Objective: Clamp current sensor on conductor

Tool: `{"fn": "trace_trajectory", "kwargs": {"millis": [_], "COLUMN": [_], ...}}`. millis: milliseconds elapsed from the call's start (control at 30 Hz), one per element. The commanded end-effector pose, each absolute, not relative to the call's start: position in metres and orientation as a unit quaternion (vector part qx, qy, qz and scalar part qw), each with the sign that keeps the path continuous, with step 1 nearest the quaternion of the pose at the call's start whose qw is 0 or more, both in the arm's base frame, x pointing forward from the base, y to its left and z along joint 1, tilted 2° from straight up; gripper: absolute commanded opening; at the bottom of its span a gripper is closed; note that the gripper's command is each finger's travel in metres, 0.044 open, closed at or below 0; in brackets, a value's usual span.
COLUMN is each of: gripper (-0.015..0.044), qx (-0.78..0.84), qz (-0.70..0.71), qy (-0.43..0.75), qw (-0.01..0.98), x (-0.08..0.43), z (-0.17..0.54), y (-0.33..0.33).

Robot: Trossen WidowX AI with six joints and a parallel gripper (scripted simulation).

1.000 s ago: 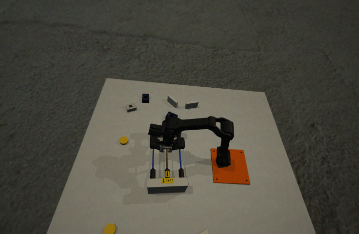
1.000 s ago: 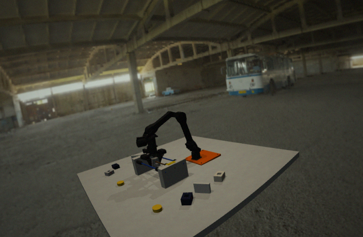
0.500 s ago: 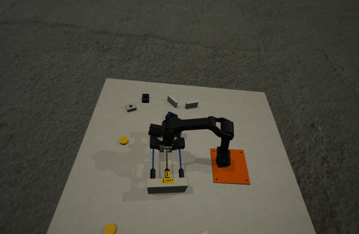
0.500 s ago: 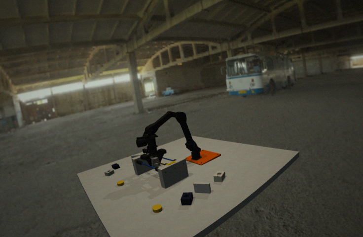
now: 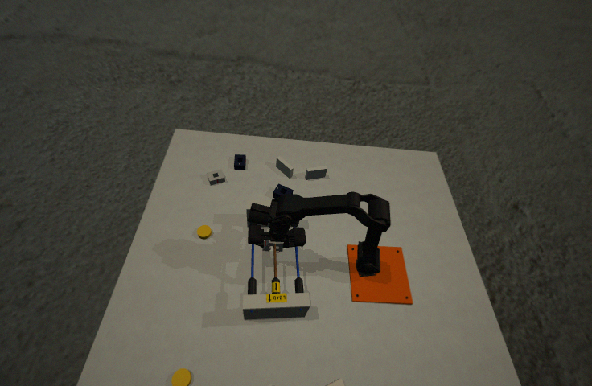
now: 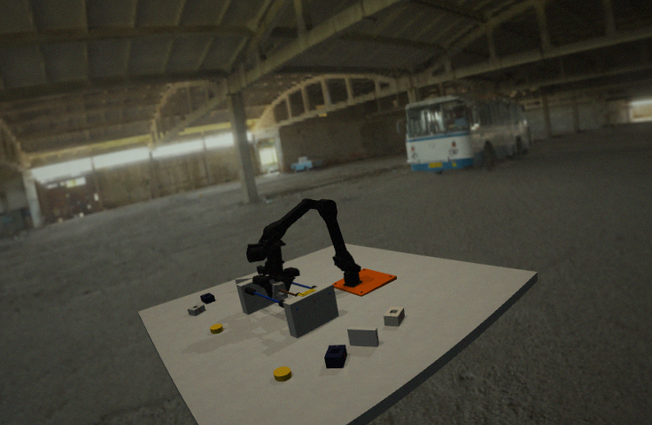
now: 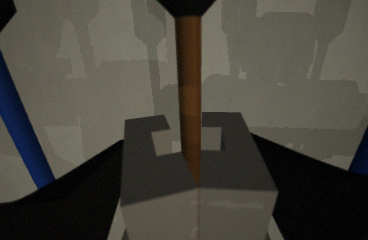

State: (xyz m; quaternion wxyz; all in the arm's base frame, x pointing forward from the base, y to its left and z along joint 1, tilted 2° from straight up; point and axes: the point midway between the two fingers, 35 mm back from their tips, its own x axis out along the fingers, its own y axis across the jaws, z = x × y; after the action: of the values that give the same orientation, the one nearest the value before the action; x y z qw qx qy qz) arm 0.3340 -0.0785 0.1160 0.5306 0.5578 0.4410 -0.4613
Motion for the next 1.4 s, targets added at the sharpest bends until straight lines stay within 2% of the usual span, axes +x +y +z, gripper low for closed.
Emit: {"fn": "trace_trajectory", "kwargs": {"millis": [0, 1367], "gripper": [0.0000, 0.0000], "qx": [0.574, 0.586], "qz": [-0.443, -0.426], "qy": [0.420, 0.401], "qw": [0.546, 0.561], "x": [0.3338, 0.3333], "z": [0.1240, 0.1287], "y": [-0.0787, -0.0787]}}
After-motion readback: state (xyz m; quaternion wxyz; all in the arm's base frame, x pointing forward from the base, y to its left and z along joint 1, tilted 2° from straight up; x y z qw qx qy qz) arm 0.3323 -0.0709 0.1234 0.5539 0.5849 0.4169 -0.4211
